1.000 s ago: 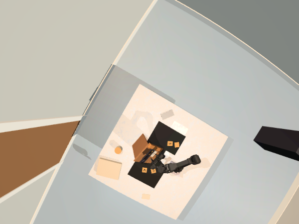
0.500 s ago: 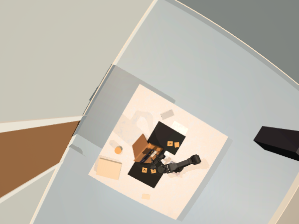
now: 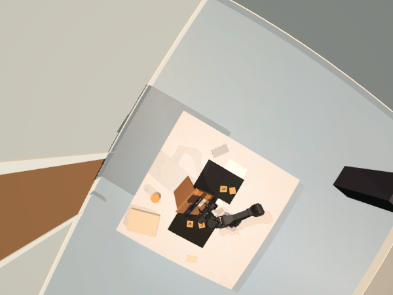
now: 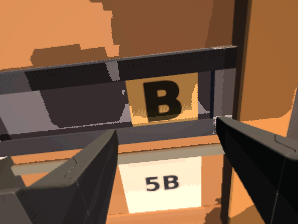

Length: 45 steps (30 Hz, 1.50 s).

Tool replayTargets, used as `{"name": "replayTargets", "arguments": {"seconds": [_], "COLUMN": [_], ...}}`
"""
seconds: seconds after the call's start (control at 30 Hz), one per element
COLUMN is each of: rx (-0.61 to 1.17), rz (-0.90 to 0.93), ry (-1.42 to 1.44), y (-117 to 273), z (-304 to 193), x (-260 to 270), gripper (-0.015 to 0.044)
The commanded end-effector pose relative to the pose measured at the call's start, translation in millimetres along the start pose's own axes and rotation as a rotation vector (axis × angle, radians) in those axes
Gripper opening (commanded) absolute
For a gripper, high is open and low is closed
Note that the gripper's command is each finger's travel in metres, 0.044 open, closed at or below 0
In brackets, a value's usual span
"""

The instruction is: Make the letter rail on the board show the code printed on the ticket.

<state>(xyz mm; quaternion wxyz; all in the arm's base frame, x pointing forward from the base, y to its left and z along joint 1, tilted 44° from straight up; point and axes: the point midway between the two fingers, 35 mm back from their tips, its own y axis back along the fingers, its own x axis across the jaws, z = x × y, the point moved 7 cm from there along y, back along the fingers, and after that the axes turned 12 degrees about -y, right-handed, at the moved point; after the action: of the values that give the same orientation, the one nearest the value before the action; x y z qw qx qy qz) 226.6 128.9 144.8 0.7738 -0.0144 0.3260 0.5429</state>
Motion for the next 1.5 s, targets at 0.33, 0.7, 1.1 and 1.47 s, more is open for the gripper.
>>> {"name": "replayTargets", "arguments": {"seconds": [0.33, 0.7, 1.1, 1.47], "rx": [0.000, 0.005, 0.393, 0.674], "rz": [0.000, 0.001, -0.008, -0.144], "ry": [0.000, 0.000, 0.002, -0.016], "y": [0, 0, -25, -35], "z": [0, 1, 43, 62], "x": [0, 1, 38, 46], "gripper": [0.0032, 0.0000, 0.0000, 0.0000]}}
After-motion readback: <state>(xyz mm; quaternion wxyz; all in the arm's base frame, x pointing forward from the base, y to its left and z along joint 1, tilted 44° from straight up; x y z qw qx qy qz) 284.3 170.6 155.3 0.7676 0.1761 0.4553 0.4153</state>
